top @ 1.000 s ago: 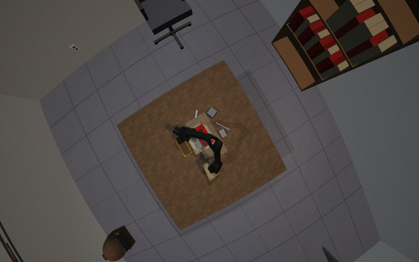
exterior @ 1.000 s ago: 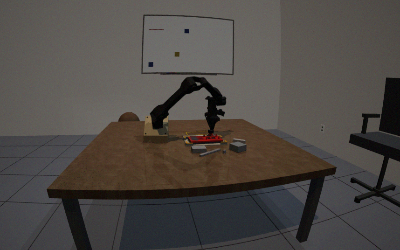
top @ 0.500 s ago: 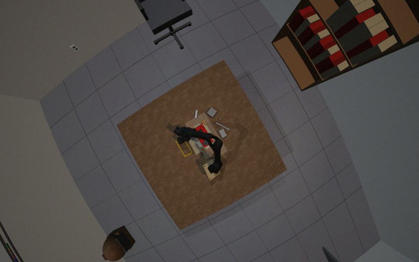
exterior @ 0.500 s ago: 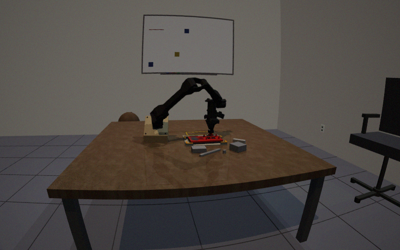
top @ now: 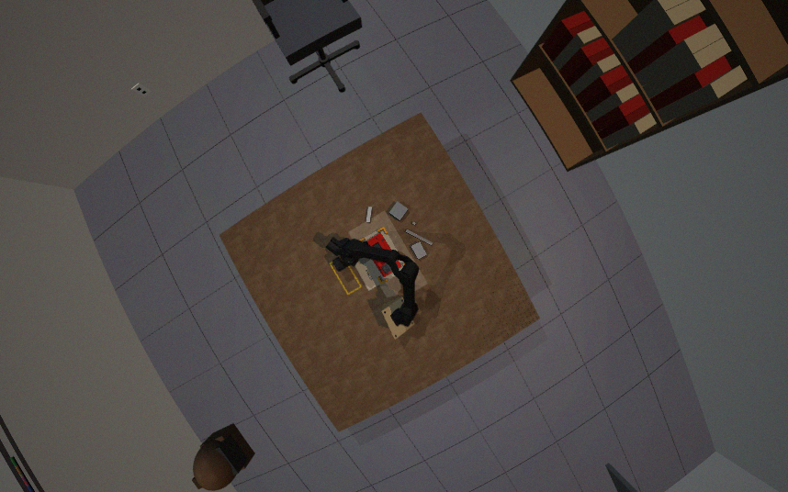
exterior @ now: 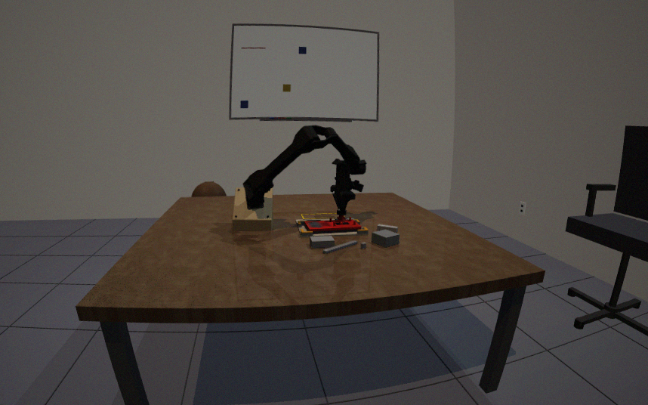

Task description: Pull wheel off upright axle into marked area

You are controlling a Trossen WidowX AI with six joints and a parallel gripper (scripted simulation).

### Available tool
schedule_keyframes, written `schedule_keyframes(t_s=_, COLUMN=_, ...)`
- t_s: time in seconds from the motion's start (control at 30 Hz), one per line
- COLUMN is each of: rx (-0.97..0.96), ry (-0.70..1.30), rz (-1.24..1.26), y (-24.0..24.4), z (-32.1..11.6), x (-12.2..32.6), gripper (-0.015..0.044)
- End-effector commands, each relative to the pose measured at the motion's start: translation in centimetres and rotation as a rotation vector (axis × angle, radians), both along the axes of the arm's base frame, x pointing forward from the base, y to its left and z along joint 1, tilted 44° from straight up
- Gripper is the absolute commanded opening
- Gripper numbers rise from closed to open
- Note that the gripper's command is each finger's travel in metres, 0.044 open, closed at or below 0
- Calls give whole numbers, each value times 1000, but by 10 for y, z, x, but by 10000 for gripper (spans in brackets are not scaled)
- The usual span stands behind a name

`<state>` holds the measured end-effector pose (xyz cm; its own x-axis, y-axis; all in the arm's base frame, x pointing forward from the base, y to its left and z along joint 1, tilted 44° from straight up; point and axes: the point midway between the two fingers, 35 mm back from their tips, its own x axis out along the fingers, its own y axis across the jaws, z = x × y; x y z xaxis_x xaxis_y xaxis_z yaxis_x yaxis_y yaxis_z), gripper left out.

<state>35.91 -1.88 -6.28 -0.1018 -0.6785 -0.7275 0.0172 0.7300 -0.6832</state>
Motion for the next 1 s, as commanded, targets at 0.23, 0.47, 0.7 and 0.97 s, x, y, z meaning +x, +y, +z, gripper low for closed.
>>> schedule_keyframes(t_s=0.23, rx=0, ry=-5, rz=-1, y=3, z=3, x=1, gripper=0)
schedule_keyframes(t_s=0.47, rx=0, ry=-5, rz=0, y=4, z=5, x=2, gripper=0)
schedule_keyframes(t_s=0.7, rx=0, ry=-6, rz=1, y=6, z=7, x=2, gripper=0)
schedule_keyframes(t_s=0.97, rx=0, ry=-6, rz=2, y=8, z=8, x=2, gripper=0)
